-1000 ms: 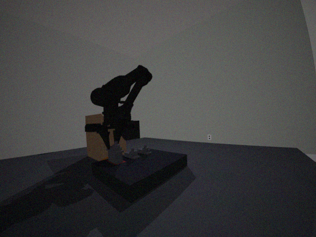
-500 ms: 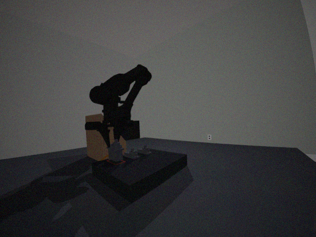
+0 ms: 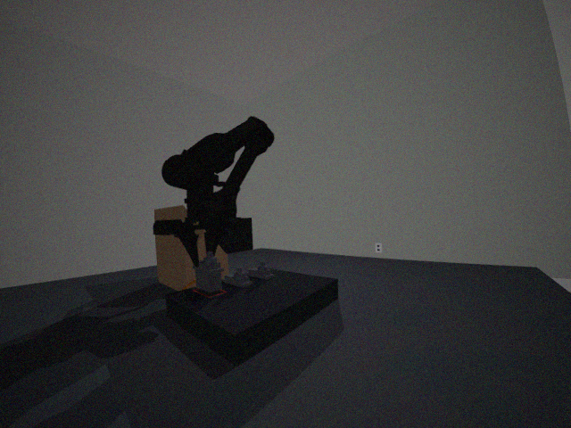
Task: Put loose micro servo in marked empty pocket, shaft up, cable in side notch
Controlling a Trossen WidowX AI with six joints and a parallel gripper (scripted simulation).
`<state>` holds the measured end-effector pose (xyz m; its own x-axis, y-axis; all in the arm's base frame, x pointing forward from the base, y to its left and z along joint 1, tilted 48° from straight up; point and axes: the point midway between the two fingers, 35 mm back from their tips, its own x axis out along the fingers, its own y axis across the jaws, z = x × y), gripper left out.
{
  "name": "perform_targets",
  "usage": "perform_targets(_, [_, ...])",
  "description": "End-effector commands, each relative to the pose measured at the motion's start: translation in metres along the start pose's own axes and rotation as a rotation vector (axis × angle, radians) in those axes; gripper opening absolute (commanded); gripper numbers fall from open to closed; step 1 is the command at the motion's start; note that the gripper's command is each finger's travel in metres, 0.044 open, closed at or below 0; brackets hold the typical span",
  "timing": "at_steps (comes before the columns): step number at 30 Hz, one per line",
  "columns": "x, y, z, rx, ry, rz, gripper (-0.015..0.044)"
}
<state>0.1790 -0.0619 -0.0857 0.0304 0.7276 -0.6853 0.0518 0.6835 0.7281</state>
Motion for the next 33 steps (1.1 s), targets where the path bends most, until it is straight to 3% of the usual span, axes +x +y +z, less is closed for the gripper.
perform_targets(1, [0.004, 0.0, 0.0, -0.001, 0.002, 0.0, 0.0])
perform_targets(33, [0.015, 0.0, 0.0, -0.001, 0.002, 0.001, 0.0])
